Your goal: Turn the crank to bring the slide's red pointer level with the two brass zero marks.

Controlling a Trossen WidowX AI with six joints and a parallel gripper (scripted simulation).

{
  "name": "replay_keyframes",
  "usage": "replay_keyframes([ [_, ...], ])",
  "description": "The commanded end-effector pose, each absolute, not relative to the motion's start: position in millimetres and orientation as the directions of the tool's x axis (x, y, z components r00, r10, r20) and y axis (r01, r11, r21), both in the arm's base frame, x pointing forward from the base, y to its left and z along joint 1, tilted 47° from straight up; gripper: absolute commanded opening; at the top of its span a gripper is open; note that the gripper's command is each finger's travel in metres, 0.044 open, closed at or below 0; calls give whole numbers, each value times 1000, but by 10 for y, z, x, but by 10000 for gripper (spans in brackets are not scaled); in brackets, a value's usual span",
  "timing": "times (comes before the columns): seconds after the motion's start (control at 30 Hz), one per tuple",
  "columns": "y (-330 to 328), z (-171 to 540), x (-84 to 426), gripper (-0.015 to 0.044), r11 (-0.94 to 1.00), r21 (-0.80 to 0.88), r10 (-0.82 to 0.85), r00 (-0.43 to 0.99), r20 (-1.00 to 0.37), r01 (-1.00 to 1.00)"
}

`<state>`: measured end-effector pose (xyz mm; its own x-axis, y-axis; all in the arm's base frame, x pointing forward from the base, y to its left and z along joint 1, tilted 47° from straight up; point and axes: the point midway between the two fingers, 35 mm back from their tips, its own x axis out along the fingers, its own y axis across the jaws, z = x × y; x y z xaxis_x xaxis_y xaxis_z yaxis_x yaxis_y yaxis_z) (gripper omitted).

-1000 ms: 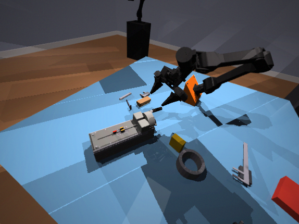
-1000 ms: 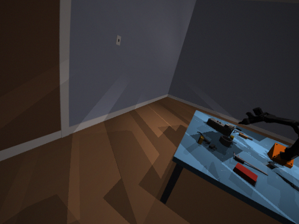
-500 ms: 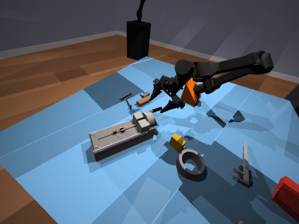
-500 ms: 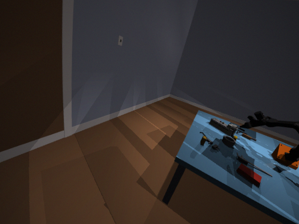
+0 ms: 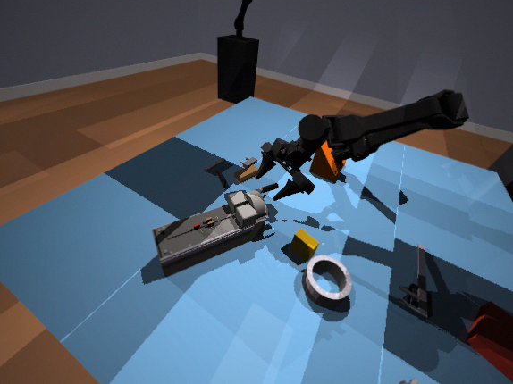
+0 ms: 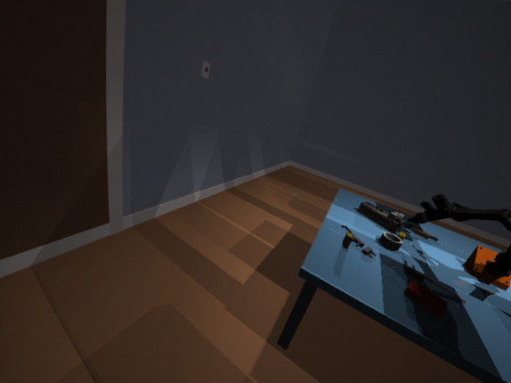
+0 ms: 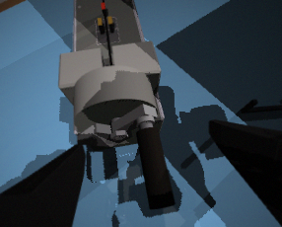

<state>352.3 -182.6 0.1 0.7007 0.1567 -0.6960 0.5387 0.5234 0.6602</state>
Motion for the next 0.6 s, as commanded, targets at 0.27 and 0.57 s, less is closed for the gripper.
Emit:
replay_keyframes([
  [0.27, -1699, -123, 3546, 440, 521, 660, 153, 701, -697, 542],
  [0.57, -1625, -185, 3554, 414, 521, 661, 154, 702, -696, 541],
])
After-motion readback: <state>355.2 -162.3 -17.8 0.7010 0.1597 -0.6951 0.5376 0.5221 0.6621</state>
